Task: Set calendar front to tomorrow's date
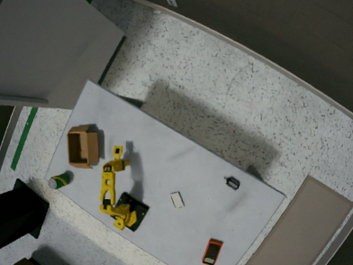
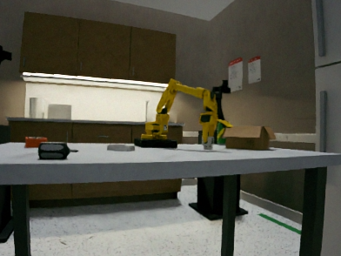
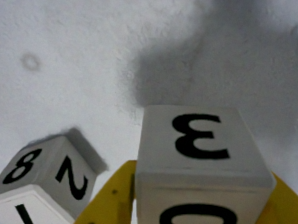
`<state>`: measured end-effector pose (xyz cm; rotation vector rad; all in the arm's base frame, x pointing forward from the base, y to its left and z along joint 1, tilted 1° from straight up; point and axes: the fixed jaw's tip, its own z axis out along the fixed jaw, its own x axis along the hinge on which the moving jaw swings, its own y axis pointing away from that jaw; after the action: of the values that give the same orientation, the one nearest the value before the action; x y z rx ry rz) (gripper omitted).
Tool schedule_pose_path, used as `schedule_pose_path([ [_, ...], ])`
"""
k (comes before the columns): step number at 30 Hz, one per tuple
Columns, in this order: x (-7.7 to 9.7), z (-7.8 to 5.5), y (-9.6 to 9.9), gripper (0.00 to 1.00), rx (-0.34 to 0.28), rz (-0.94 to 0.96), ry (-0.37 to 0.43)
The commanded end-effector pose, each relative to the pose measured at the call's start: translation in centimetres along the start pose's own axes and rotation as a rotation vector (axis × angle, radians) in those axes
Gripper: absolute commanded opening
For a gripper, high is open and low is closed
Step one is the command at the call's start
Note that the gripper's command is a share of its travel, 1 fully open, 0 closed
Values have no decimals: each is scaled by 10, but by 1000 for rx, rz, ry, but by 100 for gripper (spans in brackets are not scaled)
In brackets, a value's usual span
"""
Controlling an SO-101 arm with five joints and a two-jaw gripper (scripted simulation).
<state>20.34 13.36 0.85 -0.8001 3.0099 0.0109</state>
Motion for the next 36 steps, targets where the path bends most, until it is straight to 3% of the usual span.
schedule_pose_path([
  [1, 5, 9, 2, 0, 0, 2, 34],
  [36, 6, 22, 2, 0, 0, 2, 34],
])
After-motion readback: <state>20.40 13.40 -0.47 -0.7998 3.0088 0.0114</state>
